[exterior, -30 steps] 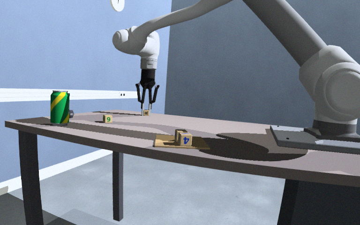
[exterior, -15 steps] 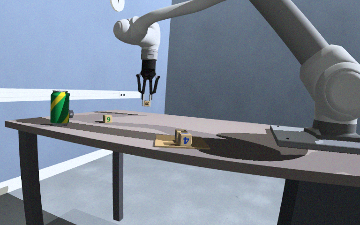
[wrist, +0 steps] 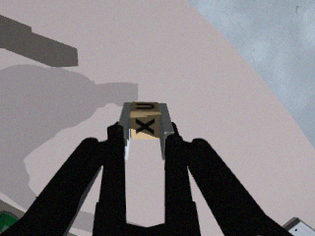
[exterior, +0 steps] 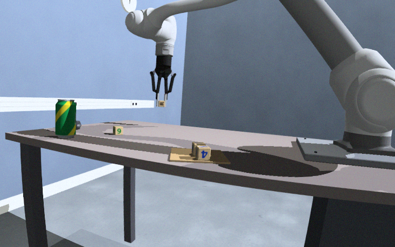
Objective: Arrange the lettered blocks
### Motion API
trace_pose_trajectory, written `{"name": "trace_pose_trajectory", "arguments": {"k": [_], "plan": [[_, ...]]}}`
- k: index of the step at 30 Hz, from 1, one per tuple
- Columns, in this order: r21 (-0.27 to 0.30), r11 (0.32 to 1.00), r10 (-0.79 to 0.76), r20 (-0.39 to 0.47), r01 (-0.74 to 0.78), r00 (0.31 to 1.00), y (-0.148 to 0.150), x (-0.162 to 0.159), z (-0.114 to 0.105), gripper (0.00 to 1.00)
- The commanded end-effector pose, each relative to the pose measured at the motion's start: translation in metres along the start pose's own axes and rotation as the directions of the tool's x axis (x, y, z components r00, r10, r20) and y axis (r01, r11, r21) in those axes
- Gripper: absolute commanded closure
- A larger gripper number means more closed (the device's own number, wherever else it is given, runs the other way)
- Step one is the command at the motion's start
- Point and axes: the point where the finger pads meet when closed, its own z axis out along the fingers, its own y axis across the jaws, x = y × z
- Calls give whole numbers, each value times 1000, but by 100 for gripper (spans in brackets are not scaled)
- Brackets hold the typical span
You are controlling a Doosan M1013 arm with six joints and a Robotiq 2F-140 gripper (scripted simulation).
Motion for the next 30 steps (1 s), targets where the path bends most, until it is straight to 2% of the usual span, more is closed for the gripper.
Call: {"name": "trace_pose_trajectory", "arguments": {"k": [1, 4, 6, 8, 10, 11, 25, 27, 28, 30], "plan": [[2, 1000, 0, -1, 0, 1000, 0, 0, -2, 76], [2, 1000, 1, -1, -1, 1000, -2, -4, -2, 76], [2, 1000, 5, -1, -5, 1000, -13, -26, -4, 76], [2, 1000, 12, -1, -12, 1000, -27, -64, -7, 76], [2, 1000, 12, -1, -12, 1000, -27, -64, -7, 76], [2, 1000, 17, -1, -17, 1000, -38, -97, -9, 76], [2, 999, 47, -1, -47, 999, -68, -267, -16, 76], [2, 999, 47, -1, -47, 999, -68, -267, -16, 76], [2, 999, 54, -1, -54, 999, -68, -305, -16, 76], [2, 998, 57, -1, -57, 998, -68, -323, -16, 76]]}}
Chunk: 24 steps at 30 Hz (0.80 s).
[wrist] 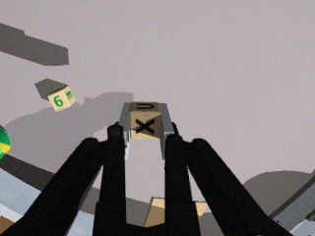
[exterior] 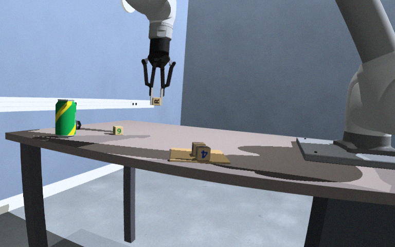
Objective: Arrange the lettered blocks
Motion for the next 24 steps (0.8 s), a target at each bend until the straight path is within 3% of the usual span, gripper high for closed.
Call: {"name": "trace_pose_trajectory", "arguments": {"k": [1, 12, 14, 15, 20, 24], "plan": [[3, 1000, 12, -4, -12, 1000, 2, -59, -2, 76], [3, 999, 38, -4, -38, 999, 34, -195, 1, 76], [3, 999, 38, -4, -38, 999, 34, -195, 1, 76], [3, 999, 44, -4, -44, 999, 47, -225, 3, 76], [3, 998, 56, -4, -56, 998, 74, -278, 8, 76], [3, 998, 59, -4, -59, 998, 82, -291, 9, 76]]}}
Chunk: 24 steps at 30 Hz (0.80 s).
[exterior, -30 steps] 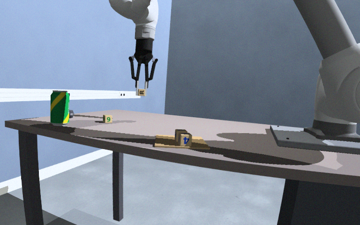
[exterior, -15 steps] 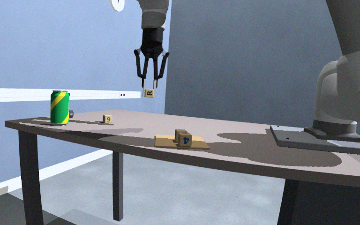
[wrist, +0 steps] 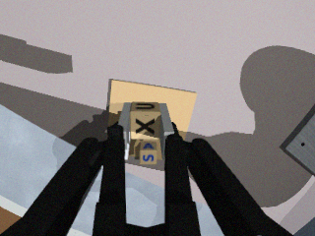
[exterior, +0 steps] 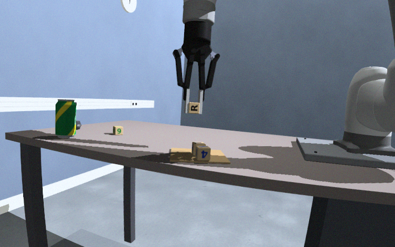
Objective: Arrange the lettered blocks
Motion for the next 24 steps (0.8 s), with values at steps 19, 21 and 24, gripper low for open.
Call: {"name": "trace_pose_trajectory", "arguments": {"k": [19, 21, 24], "plan": [[3, 1000, 5, -4, -5, 1000, 8, -16, 8, 76], [3, 1000, 5, -4, -5, 1000, 8, -16, 14, 76], [3, 1000, 5, -4, -5, 1000, 8, -16, 18, 76]]}}
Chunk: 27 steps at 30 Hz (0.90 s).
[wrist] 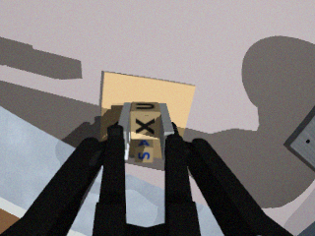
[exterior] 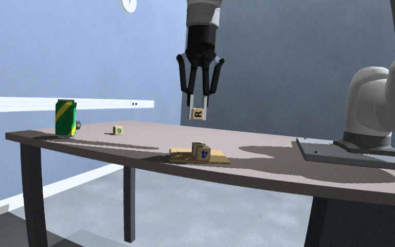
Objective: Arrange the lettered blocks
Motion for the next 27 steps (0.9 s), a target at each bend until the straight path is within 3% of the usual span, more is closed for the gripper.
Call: {"name": "trace_pose_trajectory", "arguments": {"k": [1, 15, 27], "plan": [[2, 1000, 0, 0, 0, 1000, -1, 0, 7, 76], [2, 1000, 0, 0, 0, 1000, -1, 0, 69, 76], [2, 1000, 0, 0, 0, 1000, -1, 0, 80, 76]]}}
